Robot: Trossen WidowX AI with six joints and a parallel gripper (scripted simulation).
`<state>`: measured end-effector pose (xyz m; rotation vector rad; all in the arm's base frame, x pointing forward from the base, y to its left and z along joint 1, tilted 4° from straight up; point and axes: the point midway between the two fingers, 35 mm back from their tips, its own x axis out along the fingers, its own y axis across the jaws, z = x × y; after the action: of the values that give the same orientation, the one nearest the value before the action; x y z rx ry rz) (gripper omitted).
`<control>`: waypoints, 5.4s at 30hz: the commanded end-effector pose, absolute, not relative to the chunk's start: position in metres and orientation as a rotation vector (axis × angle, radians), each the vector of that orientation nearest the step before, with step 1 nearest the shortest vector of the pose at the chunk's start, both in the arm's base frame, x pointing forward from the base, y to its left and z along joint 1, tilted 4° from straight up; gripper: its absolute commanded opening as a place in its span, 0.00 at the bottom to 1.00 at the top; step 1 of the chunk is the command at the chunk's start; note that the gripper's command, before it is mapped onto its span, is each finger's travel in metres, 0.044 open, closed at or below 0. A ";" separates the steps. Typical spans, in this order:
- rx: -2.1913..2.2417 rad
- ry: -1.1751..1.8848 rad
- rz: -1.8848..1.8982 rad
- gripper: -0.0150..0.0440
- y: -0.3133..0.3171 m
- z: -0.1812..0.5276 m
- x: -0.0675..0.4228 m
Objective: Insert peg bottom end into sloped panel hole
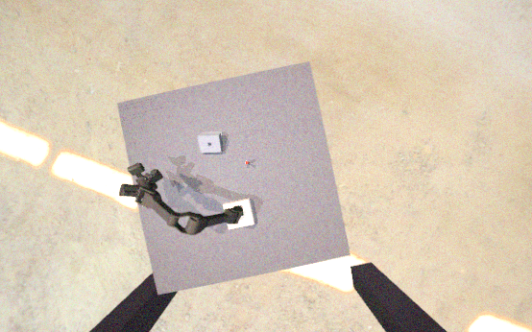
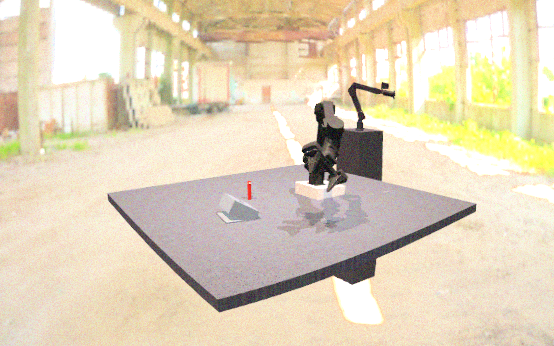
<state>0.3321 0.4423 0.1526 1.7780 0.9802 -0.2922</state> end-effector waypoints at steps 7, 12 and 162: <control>1.735 0.927 -0.415 1.00 0.391 0.138 0.367; 1.719 0.898 -0.481 1.00 0.363 0.131 0.384; 1.680 0.788 -1.766 0.56 -0.108 0.011 0.295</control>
<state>0.2948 -0.1076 0.0112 1.6795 0.7893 -1.7661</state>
